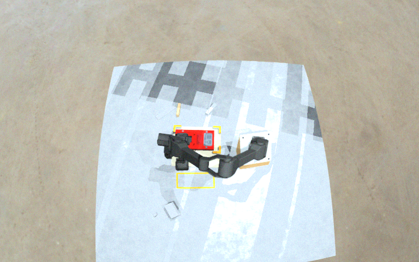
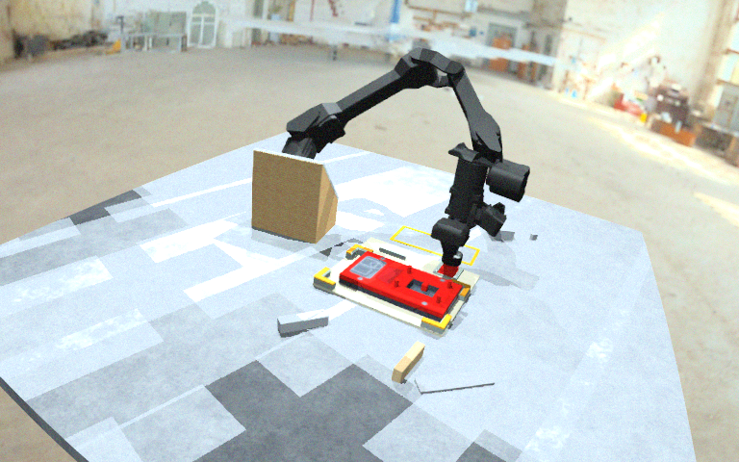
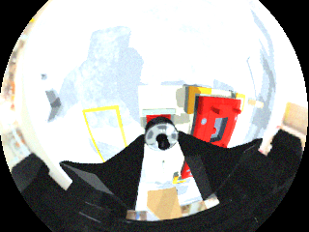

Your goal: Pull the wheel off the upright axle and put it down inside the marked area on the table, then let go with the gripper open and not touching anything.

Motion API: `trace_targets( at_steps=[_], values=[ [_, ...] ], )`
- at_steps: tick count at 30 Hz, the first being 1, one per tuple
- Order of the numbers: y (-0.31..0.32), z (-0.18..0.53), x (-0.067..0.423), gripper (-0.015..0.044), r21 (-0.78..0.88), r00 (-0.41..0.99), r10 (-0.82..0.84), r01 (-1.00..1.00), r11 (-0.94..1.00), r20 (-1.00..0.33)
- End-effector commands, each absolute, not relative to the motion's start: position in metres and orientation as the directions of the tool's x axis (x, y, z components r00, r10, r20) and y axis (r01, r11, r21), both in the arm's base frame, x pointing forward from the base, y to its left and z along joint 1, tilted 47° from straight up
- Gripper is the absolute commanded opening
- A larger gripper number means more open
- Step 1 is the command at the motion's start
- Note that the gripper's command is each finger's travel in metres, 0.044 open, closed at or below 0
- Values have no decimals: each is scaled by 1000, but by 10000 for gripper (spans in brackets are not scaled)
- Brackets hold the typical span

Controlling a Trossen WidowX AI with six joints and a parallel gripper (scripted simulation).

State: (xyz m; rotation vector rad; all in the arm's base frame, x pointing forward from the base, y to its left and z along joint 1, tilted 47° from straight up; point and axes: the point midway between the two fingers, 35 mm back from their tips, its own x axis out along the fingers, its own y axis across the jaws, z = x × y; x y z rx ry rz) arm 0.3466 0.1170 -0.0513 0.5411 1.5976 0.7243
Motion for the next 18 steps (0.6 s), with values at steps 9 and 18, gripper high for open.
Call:
trace_targets(
  at_steps=[9,18],
  values=[
    [115,-50,347,0,718,-153,705,-58,693,-693],
    [113,-48,347,0,718,-152,705,-57,693,-693]
  ],
)
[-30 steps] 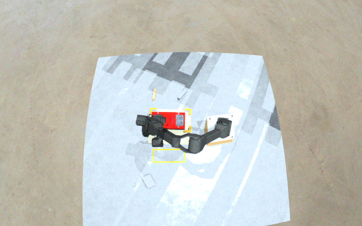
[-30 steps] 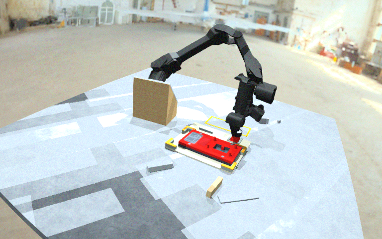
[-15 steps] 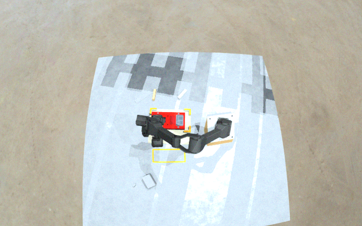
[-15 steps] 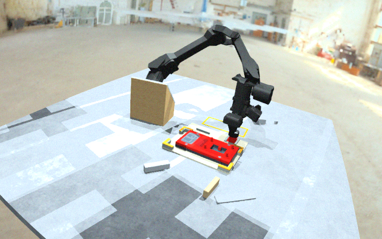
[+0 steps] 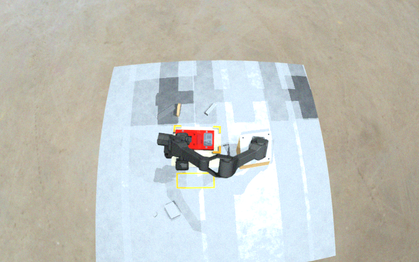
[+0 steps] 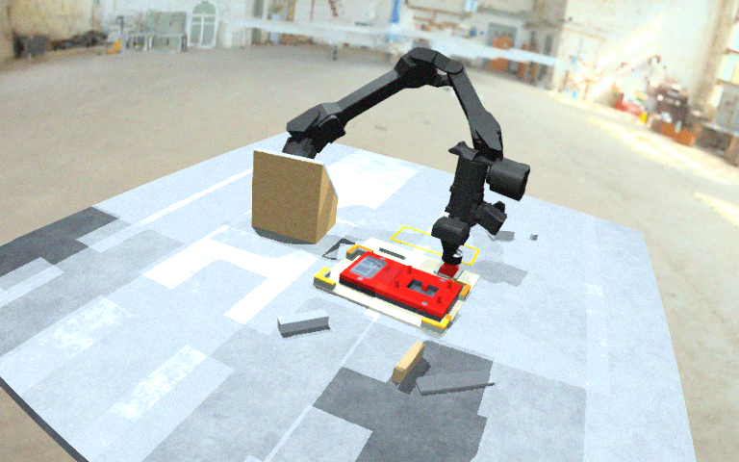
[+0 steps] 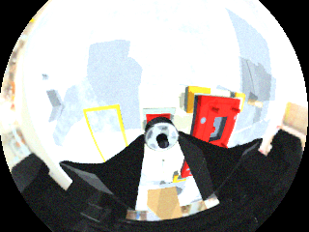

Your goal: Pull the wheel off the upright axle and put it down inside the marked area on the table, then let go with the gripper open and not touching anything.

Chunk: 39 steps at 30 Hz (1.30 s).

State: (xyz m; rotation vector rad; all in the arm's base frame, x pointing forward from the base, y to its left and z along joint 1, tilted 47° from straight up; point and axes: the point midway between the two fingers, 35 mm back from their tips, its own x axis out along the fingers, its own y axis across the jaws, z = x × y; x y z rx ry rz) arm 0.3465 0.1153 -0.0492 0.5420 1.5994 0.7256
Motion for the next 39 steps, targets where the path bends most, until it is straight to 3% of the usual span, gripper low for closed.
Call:
trace_targets(
  at_steps=[1,39],
  values=[
    [113,-48,347,0,718,-151,705,-57,693,-693],
    [104,-39,349,0,719,-146,706,-56,693,-693]
  ],
)
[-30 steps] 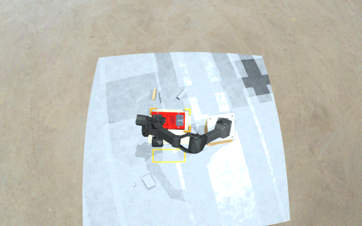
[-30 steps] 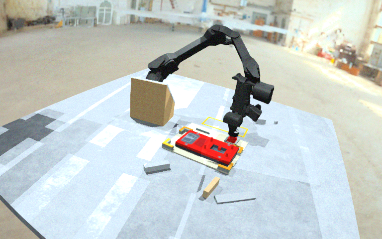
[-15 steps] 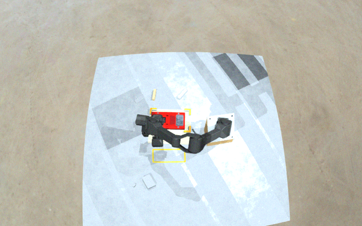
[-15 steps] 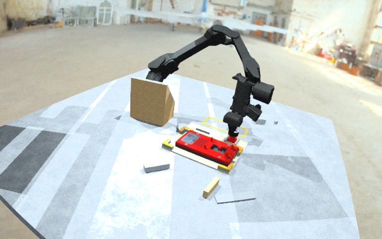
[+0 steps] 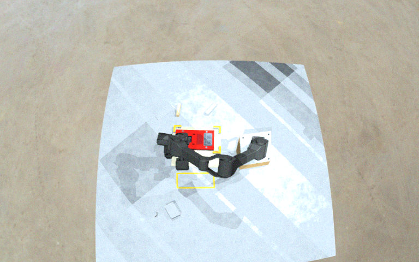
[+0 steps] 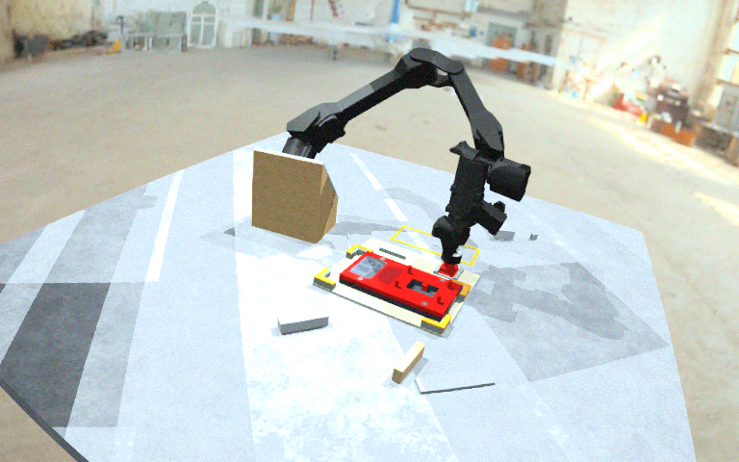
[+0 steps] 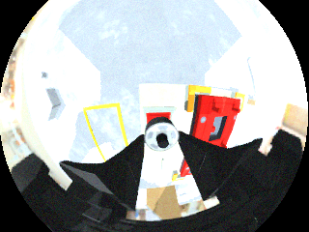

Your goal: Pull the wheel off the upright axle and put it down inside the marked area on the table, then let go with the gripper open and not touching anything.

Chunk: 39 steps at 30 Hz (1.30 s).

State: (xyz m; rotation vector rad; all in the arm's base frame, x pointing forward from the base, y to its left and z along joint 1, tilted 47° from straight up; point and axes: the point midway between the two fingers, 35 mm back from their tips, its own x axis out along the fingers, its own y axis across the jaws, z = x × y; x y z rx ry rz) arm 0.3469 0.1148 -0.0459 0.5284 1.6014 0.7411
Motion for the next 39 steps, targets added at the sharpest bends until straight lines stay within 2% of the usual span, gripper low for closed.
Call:
trace_targets(
  at_steps=[1,39],
  values=[
    [104,-39,350,0,719,-146,706,-56,693,-693],
    [95,-30,351,0,719,-141,708,-55,693,-692]
  ],
)
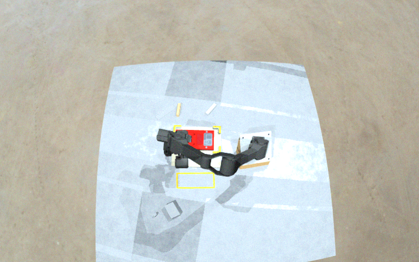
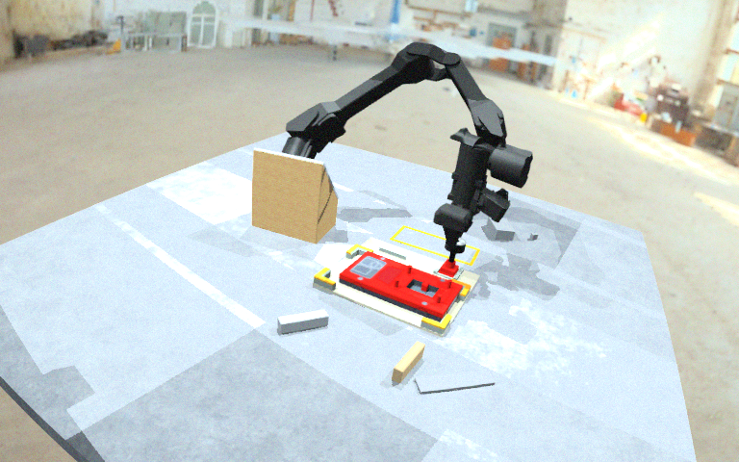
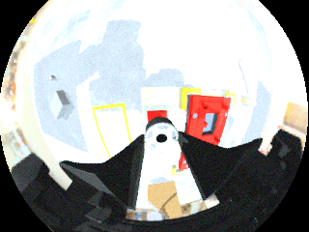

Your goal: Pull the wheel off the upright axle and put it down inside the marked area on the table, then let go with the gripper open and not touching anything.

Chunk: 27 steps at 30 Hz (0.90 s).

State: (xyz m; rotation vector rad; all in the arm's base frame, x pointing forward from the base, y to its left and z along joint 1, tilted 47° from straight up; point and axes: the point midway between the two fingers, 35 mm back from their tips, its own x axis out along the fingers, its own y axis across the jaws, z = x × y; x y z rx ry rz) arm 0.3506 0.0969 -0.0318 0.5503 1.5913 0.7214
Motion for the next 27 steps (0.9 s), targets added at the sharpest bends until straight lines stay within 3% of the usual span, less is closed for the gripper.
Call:
trace_targets(
  at_steps=[1,27],
  values=[
    [95,-30,351,0,719,-141,708,-55,693,-692],
    [65,-1,354,0,719,-138,708,-54,693,-693]
  ],
)
